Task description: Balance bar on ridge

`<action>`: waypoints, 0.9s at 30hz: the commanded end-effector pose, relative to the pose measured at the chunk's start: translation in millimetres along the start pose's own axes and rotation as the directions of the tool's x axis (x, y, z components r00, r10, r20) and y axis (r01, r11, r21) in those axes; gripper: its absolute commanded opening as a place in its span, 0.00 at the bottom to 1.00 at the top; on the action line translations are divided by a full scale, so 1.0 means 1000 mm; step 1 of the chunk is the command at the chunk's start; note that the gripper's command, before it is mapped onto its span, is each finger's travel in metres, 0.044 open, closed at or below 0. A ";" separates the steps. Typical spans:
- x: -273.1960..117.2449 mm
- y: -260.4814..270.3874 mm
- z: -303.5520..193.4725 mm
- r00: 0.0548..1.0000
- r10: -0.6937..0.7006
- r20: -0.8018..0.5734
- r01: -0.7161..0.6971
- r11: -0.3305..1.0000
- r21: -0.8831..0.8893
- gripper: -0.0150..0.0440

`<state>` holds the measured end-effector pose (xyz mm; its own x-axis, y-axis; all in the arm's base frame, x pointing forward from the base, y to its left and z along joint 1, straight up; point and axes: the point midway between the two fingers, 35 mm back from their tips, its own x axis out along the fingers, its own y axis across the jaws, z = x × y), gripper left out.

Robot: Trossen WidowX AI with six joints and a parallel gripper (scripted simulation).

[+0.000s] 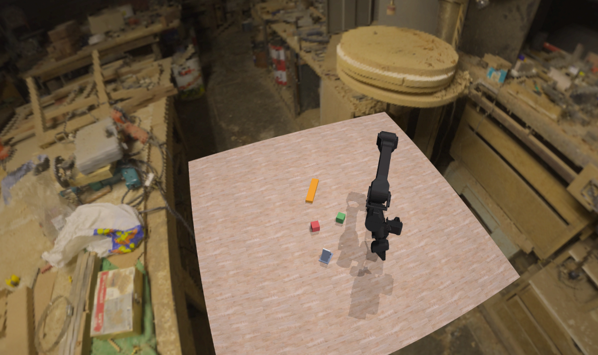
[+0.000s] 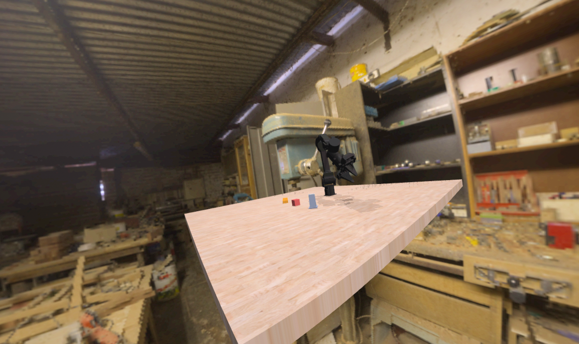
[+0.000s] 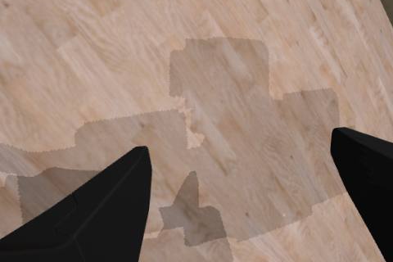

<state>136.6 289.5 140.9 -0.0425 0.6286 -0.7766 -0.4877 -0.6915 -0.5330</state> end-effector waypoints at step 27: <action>-0.053 0.019 -0.135 0.958 0.071 -0.278 0.050 0.913 0.405 0.79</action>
<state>238.5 206.1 129.4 0.1570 0.4777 -0.8644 -0.7741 -0.4840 -0.4080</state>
